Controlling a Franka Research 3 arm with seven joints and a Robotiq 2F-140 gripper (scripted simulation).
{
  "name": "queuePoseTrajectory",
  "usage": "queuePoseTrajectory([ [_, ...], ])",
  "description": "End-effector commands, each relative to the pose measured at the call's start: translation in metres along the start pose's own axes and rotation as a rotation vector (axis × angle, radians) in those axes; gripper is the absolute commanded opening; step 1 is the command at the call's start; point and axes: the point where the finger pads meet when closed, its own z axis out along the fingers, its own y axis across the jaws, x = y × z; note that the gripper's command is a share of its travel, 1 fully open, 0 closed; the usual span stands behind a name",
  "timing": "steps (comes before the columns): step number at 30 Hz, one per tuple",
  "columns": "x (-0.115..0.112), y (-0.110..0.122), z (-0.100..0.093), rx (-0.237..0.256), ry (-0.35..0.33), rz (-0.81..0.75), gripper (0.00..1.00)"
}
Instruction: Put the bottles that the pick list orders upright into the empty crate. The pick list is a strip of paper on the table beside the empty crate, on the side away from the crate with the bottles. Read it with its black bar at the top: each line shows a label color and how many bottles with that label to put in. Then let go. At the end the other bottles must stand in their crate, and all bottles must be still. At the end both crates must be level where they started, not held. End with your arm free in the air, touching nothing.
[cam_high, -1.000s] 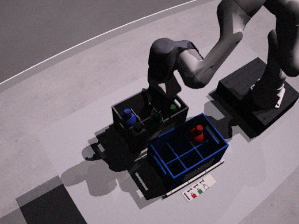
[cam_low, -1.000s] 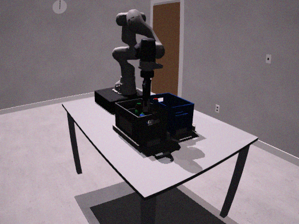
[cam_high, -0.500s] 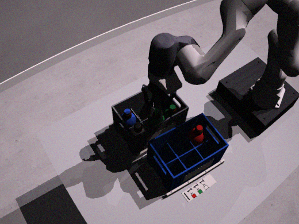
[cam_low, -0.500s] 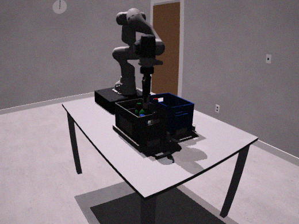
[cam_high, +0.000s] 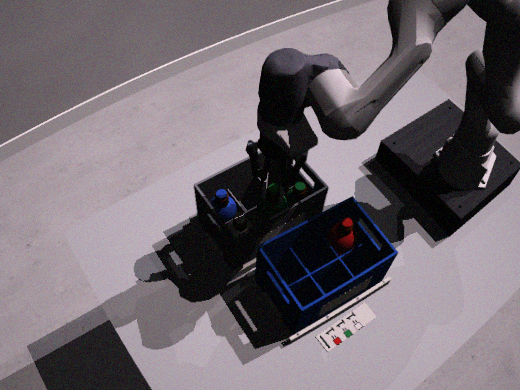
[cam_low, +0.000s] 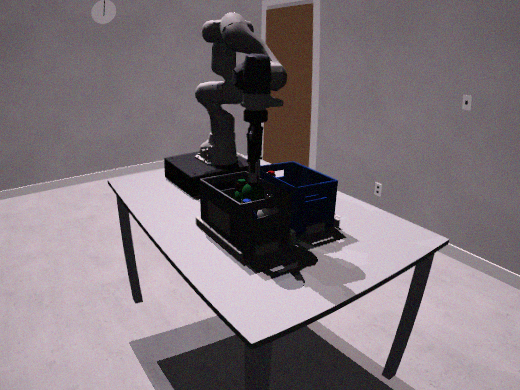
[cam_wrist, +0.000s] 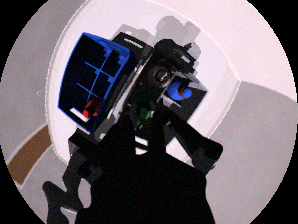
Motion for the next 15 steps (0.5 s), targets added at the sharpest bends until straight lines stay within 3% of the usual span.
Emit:
queuePoseTrajectory([
  [1, 0.002, 0.002, -0.012, -0.005, 0.004, -0.007, 0.0],
  [15, 0.002, 0.002, -0.032, -0.005, 0.004, -0.007, 0.0],
])
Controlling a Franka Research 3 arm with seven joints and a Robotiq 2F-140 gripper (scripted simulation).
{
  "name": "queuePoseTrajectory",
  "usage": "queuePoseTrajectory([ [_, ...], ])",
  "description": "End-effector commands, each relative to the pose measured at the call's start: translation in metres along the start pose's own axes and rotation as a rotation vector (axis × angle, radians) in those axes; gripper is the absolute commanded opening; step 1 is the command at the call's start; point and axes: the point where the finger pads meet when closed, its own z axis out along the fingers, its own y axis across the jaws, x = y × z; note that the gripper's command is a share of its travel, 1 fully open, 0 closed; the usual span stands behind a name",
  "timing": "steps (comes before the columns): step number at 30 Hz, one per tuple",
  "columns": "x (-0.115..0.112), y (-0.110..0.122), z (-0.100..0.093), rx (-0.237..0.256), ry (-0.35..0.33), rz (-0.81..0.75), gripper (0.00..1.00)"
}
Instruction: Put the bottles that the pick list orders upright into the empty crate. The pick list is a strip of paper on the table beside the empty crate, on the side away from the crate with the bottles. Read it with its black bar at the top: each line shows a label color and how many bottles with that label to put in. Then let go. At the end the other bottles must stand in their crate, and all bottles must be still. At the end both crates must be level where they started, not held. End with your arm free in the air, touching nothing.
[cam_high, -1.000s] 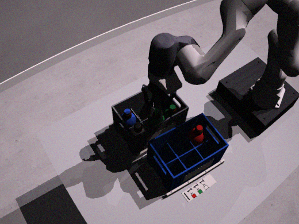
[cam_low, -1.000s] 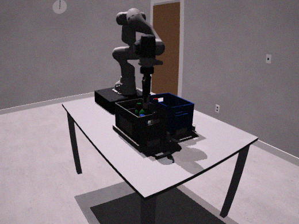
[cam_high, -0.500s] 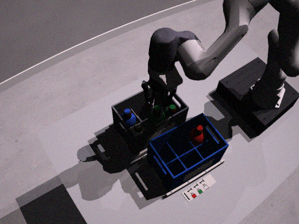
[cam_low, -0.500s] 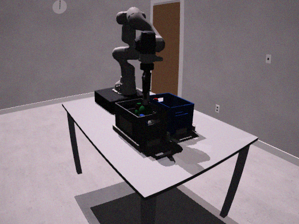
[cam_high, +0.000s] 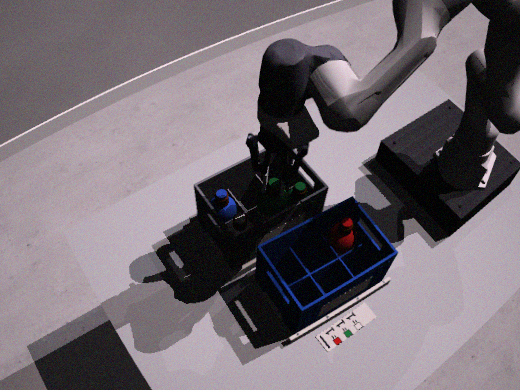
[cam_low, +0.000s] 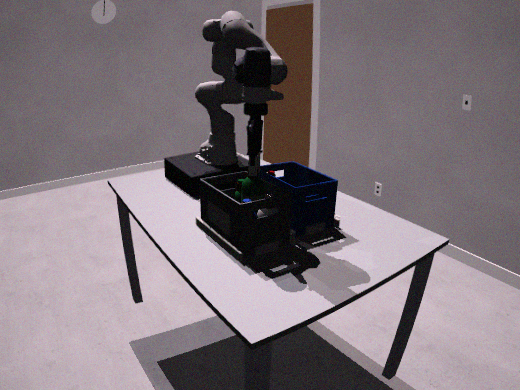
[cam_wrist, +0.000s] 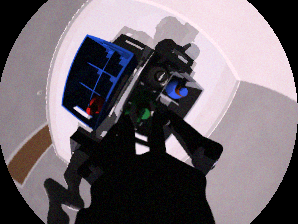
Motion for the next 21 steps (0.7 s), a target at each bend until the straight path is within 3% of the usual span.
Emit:
queuePoseTrajectory([
  [1, 0.003, 0.001, -0.012, -0.005, 0.004, -0.007, 0.0],
  [21, 0.002, 0.001, -0.042, -0.005, 0.004, -0.007, 0.0],
])
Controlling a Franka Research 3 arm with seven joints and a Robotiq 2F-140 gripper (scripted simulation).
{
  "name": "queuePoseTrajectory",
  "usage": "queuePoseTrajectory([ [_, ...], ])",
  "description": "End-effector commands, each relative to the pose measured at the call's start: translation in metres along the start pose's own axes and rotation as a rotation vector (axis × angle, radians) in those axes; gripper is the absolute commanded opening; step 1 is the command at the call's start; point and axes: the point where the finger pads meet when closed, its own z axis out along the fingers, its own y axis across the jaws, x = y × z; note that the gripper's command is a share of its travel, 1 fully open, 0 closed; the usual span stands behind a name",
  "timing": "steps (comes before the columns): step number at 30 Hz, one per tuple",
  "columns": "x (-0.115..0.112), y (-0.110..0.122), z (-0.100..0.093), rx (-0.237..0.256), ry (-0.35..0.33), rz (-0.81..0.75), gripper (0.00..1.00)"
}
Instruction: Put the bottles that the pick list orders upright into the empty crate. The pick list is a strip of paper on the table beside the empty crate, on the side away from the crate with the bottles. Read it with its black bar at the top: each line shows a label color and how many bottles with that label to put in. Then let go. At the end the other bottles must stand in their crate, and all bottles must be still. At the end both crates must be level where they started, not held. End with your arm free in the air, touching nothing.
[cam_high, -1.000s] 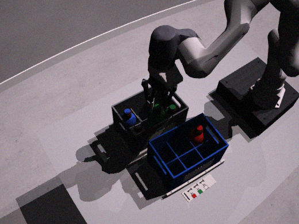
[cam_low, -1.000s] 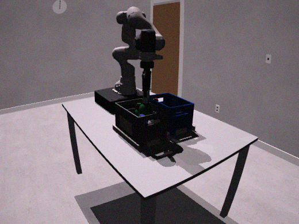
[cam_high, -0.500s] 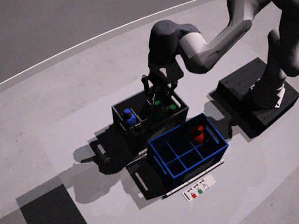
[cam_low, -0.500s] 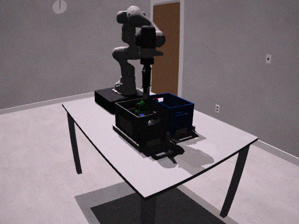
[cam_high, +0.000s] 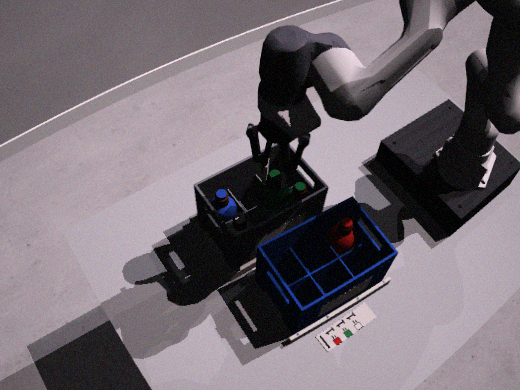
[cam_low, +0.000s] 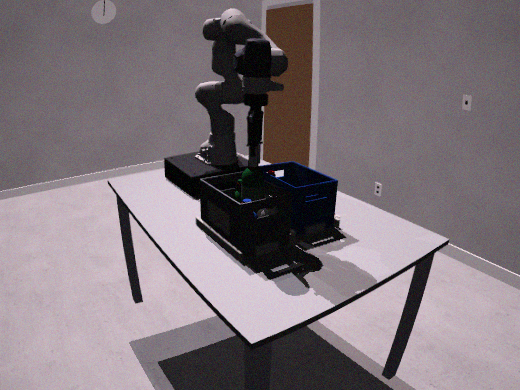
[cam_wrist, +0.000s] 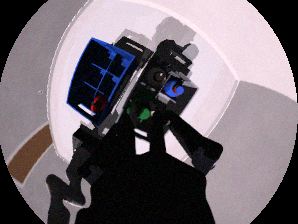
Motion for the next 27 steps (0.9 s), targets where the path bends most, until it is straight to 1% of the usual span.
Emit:
queuePoseTrajectory([
  [1, 0.003, 0.001, -0.013, -0.006, 0.005, -0.007, 0.0],
  [8, 0.003, 0.001, -0.025, -0.006, 0.005, -0.007, 0.0],
  [10, 0.003, 0.001, -0.025, -0.006, 0.005, -0.007, 0.0],
  [25, 0.002, 0.001, -0.05, -0.006, 0.005, -0.007, 0.0],
  [27, 0.002, 0.001, -0.05, -0.006, 0.005, -0.007, 0.0],
])
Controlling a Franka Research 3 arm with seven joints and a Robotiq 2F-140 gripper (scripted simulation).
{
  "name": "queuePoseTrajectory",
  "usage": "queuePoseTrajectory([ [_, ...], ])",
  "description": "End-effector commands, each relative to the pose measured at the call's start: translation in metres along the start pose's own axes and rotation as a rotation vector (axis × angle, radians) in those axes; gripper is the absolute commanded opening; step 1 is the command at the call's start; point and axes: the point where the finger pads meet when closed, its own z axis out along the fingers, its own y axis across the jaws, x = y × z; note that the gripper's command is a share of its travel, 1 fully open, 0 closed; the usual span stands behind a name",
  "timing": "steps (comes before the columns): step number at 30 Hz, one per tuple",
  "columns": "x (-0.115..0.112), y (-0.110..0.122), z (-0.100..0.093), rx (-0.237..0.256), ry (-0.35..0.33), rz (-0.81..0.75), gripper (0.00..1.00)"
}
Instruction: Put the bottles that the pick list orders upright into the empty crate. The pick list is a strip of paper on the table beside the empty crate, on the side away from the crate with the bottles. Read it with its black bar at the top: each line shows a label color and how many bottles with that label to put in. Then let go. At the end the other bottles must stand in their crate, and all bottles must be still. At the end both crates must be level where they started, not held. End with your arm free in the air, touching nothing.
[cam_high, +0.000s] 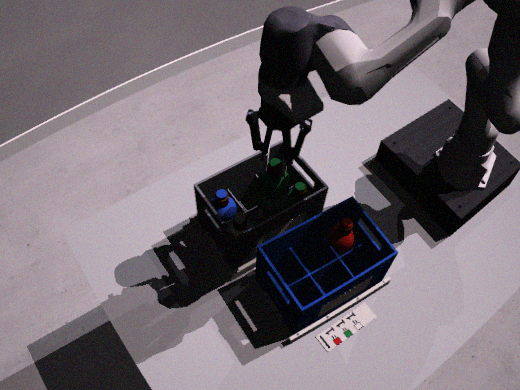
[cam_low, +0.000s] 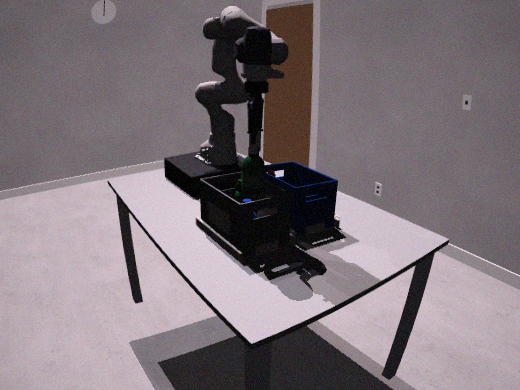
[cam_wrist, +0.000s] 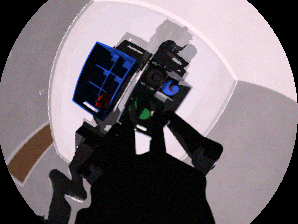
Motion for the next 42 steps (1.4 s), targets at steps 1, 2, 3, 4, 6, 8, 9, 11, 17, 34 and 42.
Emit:
queuePoseTrajectory([
  [1, 0.002, 0.0, -0.01, -0.003, 0.003, -0.006, 0.0],
  [2, 0.002, 0.0, -0.011, -0.003, 0.003, -0.006, 0.0],
  [3, 0.002, 0.0, -0.013, -0.003, 0.003, -0.006, 0.0],
  [4, 0.002, 0.0, -0.015, -0.003, 0.003, -0.006, 0.0],
  [6, 0.002, 0.0, -0.018, -0.003, 0.003, -0.006, 0.0],
  [8, 0.002, 0.0, -0.021, -0.003, 0.003, -0.006, 0.0],
  [9, 0.002, 0.0, -0.023, -0.003, 0.003, -0.006, 0.0],
  [11, 0.002, 0.0, -0.026, -0.003, 0.003, -0.006, 0.0],
  [17, 0.002, 0.0, -0.033, -0.003, 0.003, -0.006, 0.0],
  [34, 0.002, 0.0, -0.039, -0.003, 0.003, -0.006, 0.0],
  [42, 0.002, 0.0, -0.039, -0.003, 0.003, -0.006, 0.0],
])
